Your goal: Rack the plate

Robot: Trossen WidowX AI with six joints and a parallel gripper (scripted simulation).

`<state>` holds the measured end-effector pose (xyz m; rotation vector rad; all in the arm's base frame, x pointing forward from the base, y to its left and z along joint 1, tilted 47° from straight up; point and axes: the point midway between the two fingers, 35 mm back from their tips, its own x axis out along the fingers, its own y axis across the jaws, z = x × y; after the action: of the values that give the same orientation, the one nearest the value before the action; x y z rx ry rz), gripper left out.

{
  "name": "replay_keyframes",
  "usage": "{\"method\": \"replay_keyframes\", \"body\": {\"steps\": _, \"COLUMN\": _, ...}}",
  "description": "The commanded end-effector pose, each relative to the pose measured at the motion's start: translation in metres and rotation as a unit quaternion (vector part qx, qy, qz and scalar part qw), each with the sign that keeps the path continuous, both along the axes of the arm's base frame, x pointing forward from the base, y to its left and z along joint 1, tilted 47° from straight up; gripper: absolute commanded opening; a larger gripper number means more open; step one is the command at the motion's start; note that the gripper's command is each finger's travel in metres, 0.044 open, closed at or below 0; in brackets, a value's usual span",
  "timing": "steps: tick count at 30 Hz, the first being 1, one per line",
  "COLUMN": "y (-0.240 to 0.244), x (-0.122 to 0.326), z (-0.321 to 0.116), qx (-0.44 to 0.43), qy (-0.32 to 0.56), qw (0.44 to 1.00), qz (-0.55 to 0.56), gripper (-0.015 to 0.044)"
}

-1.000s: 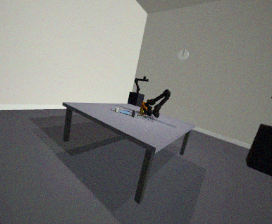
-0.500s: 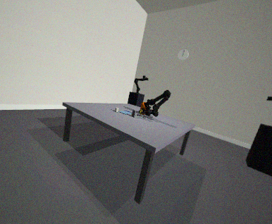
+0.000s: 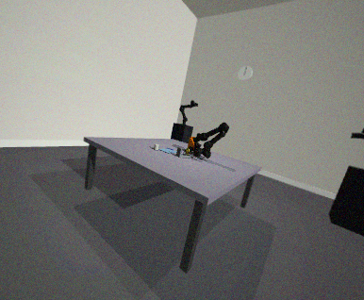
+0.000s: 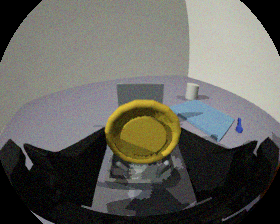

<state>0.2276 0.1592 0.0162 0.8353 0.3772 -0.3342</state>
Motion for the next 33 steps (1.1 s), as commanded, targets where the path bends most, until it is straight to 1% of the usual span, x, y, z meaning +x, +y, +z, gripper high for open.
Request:
{"method": "replay_keyframes", "body": {"steps": 1, "y": 0.0, "x": 0.0, "z": 0.001, "qx": 0.0, "qy": -0.001, "qw": 1.0, "qz": 0.0, "gripper": 0.0}}
{"method": "replay_keyframes", "body": {"steps": 3, "y": 0.0, "x": 0.0, "z": 0.001, "qx": 0.0, "qy": -0.001, "qw": 1.0, "qz": 0.0, "gripper": 0.0}}
{"method": "replay_keyframes", "body": {"steps": 18, "y": 0.0, "x": 0.0, "z": 0.0, "qx": 0.0, "qy": 0.0, "qw": 1.0, "qz": 0.0, "gripper": 0.0394}}
{"method": "replay_keyframes", "body": {"steps": 25, "y": -0.001, "x": 0.001, "z": 0.001, "qx": 0.0, "qy": 0.0, "qw": 1.0, "qz": 0.0, "gripper": 0.04}}
{"method": "replay_keyframes", "body": {"steps": 33, "y": -0.04, "x": 0.014, "z": 0.046, "qx": -0.003, "qy": 0.007, "qw": 1.0, "qz": -0.005, "gripper": 0.04}}
